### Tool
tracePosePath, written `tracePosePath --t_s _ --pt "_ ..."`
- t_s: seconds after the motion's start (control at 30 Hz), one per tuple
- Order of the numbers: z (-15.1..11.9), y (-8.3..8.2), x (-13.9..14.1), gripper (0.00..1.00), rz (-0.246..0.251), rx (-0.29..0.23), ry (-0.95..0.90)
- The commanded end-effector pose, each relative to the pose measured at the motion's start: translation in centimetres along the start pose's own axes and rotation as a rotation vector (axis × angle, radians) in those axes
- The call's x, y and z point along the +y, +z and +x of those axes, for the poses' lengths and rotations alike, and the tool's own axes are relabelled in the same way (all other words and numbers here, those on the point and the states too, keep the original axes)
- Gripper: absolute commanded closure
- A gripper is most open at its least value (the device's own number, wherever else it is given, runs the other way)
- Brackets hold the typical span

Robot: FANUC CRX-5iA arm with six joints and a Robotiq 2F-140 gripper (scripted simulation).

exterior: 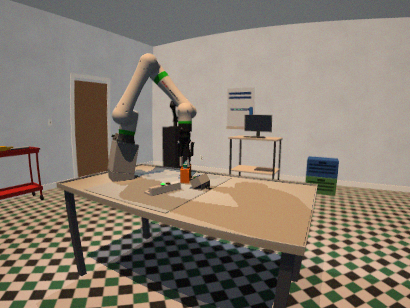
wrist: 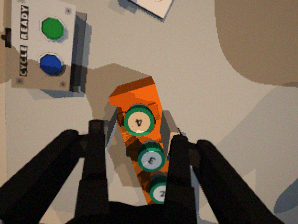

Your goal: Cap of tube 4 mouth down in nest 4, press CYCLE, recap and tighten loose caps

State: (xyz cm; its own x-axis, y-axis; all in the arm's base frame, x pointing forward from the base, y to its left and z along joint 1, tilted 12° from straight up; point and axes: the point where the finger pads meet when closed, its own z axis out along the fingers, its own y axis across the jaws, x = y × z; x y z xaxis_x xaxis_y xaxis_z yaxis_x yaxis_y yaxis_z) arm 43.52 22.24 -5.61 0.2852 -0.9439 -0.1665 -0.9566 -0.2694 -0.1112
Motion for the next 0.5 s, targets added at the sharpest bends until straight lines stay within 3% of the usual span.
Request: tracePosePath --t_s 0.0,0.37,0.47 --pt "0.01 -0.01 -0.02 0.65 -0.001 -0.006 -0.145" --pt "0.01 -0.01 -0.02 0.65 0.001 -0.006 -0.585" --pt "0.01 -0.01 -0.02 0.65 0.001 -0.006 -0.625"
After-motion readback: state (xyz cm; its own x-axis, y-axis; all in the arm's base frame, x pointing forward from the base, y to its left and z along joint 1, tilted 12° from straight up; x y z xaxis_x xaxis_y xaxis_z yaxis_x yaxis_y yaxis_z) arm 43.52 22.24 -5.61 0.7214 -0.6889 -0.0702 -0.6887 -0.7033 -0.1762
